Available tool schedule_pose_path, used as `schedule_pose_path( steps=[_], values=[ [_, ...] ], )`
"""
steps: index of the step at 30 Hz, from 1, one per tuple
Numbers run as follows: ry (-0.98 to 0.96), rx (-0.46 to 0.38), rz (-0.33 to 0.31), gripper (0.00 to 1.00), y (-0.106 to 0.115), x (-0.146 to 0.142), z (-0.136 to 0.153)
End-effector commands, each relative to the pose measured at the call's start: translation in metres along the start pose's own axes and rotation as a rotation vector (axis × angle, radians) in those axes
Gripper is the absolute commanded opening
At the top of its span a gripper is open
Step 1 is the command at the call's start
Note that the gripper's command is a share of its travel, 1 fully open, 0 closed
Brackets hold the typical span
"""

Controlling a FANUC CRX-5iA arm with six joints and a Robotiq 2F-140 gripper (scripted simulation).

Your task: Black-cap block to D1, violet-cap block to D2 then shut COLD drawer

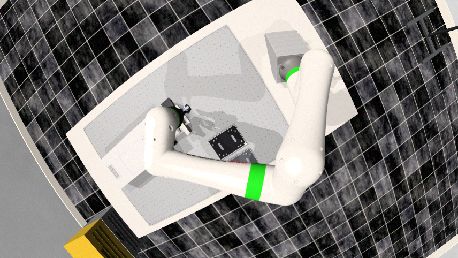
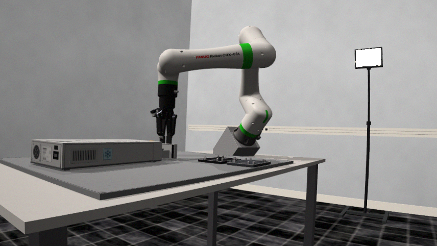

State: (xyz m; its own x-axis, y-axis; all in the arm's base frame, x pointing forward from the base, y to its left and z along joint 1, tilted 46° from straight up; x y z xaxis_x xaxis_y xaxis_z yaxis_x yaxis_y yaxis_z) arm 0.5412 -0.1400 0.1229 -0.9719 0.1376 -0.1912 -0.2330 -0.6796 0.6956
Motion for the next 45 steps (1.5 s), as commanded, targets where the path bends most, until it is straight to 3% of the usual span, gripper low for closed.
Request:
schedule_pose_path(
  steps=[1, 45],
  values=[
    [0.000, 0.001, -0.001, 0.34, 0.001, 0.001, 0.000],
    [0.000, 0.001, -0.001, 0.34, 0.001, 0.051, -0.010]
  ],
)
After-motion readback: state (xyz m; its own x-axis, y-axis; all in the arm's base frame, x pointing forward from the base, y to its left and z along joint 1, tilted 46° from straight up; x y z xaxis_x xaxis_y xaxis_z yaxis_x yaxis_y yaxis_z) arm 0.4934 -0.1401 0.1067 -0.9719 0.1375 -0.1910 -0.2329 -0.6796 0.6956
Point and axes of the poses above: the point where the finger pads meet when closed, its own y axis back along the fingers, its own x axis across the jaws, z = x × y, the point moved 9 cm from there along y, back along the fingers, and after that the axes turned 11 degrees about -y, right-handed, at the moved point
